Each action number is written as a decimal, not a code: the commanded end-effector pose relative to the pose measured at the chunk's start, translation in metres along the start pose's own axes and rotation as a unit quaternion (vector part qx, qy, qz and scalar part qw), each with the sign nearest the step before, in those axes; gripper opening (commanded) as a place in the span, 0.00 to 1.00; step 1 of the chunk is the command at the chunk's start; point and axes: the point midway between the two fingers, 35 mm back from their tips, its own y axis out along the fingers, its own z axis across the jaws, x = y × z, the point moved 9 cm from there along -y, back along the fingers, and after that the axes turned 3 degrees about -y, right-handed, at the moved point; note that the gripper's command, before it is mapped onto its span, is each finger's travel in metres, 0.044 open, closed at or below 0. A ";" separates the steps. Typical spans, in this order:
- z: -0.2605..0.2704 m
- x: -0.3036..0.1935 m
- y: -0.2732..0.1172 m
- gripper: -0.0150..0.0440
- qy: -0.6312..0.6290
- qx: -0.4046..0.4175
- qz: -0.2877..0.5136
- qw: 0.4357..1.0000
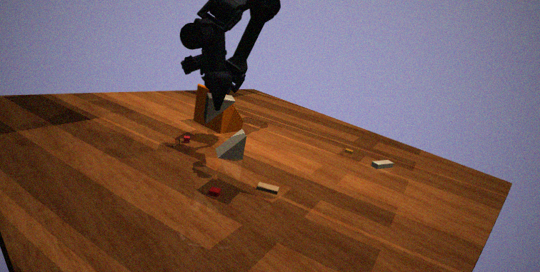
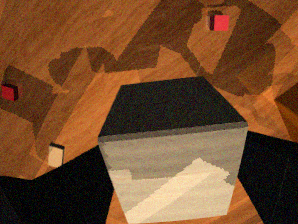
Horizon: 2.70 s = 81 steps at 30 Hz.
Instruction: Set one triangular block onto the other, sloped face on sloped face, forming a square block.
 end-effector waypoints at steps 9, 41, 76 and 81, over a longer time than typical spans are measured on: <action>-0.003 -0.010 0.044 0.25 0.003 0.002 0.004 1.000; -0.003 -0.020 0.074 0.25 0.002 0.001 0.005 1.000; -0.003 -0.024 0.089 0.25 0.003 0.002 0.006 1.000; -0.003 -0.025 0.092 0.25 0.003 0.002 0.006 1.000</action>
